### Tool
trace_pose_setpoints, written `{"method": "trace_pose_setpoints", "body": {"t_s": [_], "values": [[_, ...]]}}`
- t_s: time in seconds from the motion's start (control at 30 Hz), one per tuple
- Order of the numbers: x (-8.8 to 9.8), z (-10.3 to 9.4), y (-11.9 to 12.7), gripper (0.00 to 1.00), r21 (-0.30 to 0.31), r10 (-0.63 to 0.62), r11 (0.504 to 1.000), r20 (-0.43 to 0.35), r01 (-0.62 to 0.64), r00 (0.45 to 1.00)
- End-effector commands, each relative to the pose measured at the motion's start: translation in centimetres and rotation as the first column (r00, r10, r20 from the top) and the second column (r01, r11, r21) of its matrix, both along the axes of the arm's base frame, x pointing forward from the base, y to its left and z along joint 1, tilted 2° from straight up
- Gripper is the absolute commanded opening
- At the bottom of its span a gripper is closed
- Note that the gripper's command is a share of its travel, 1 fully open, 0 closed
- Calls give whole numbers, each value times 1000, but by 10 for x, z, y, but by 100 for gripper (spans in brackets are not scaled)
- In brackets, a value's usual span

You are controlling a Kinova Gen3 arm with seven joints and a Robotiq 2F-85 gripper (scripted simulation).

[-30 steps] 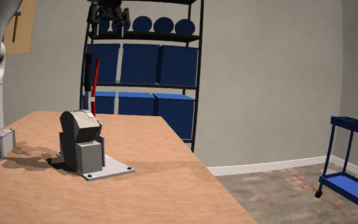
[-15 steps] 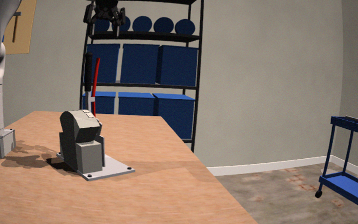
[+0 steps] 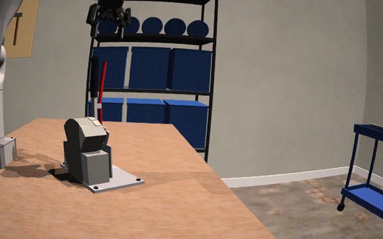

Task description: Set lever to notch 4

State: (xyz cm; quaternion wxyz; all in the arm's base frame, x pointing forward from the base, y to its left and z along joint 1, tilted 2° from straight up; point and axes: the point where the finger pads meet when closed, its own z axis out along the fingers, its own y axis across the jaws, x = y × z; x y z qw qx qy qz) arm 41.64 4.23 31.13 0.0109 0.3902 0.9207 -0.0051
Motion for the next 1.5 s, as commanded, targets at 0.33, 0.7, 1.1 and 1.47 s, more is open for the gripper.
{"method": "trace_pose_setpoints", "body": {"t_s": [0.33, 0.7, 1.1, 1.47], "values": [[-9, 5, 8, 100, 14, -4, 1000, -15, 5, 1000], [-18, 7, 16, 100, 26, -11, 1000, -33, 12, 999], [-23, 9, 20, 100, 34, -14, 999, -44, 16, 999], [-27, 10, 22, 100, 38, -16, 999, -51, 18, 999]]}}
